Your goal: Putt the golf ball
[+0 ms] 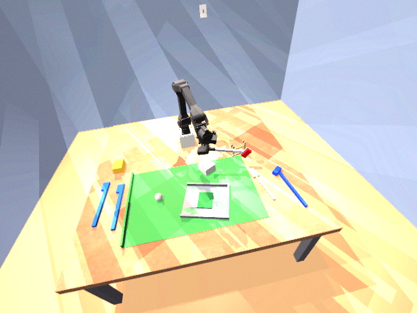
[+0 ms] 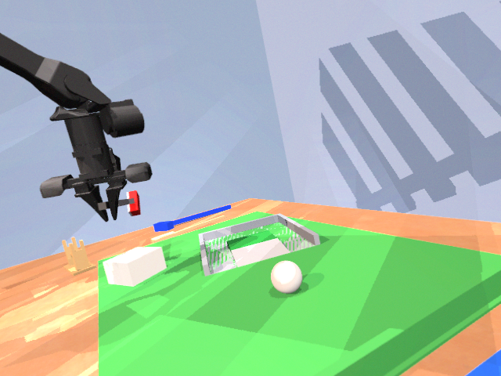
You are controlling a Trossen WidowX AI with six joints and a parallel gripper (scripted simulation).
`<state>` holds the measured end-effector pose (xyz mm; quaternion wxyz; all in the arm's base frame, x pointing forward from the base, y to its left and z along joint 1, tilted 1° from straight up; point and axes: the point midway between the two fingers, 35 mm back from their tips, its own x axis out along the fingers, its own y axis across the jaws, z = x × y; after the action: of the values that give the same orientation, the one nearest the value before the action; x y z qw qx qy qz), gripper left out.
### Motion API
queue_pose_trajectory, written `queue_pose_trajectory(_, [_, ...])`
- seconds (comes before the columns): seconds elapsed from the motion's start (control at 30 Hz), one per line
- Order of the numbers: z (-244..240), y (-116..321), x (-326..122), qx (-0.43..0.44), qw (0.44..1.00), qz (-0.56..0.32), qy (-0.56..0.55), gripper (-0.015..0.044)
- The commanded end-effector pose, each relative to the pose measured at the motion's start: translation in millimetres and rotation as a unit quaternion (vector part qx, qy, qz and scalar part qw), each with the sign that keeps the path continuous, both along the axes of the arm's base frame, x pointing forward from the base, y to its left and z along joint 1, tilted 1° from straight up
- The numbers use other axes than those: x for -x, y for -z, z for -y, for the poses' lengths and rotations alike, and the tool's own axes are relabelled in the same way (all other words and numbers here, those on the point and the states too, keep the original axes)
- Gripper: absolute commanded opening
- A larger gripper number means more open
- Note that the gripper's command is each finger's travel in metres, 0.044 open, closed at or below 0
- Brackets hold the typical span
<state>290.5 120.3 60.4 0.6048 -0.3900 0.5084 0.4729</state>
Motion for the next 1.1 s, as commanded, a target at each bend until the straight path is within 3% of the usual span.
queue_pose_trajectory(0.0, [17.6,-3.8,-11.0,0.003,0.999,0.001,0.048,0.0])
queue_pose_trajectory(0.5, [105.1,-9.9,-32.8,0.022,0.967,-0.014,0.255,0.0])
queue_pose_trajectory(1.07, [208.1,-17.7,-25.8,0.04,0.882,-0.032,0.468,0.0])
